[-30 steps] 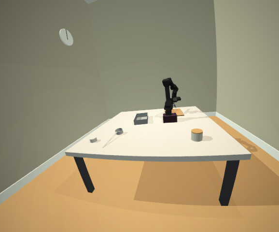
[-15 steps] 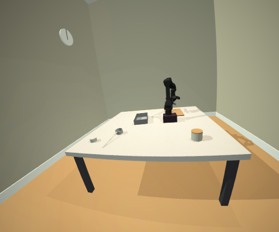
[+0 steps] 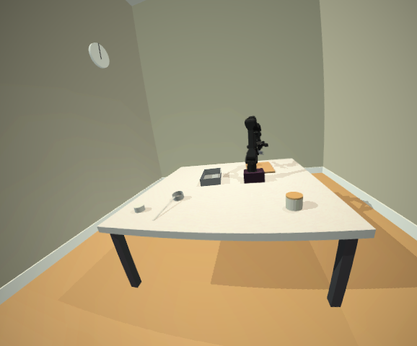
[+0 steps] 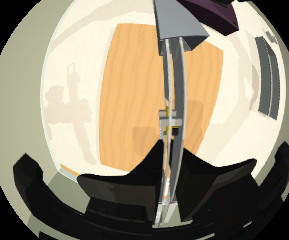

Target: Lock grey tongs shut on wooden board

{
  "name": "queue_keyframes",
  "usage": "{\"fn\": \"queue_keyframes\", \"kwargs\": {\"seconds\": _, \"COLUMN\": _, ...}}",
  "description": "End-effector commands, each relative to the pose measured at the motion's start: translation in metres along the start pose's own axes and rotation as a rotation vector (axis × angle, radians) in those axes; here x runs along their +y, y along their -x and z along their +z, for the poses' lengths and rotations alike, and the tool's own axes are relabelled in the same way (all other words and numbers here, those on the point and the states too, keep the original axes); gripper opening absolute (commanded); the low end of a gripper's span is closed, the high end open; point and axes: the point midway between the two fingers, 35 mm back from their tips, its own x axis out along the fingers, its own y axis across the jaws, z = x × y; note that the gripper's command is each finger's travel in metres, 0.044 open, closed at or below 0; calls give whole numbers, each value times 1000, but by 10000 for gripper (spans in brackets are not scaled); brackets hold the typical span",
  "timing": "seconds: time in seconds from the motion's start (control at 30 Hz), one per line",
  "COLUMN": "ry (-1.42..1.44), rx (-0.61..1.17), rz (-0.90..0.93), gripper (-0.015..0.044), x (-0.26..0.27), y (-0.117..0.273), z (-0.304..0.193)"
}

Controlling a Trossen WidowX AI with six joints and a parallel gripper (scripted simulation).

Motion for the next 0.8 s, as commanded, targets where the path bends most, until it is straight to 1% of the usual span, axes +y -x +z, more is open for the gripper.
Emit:
{"fn": "queue_keyframes", "kwargs": {"seconds": 0.0, "ry": -5, "rx": -1, "rz": 5, "gripper": -150, "x": 1, "y": 1, "z": -1}}
{"fn": "queue_keyframes", "kwargs": {"seconds": 0.77, "ry": -6, "rx": -1, "rz": 5, "gripper": -150, "x": 2, "y": -35, "z": -3}}
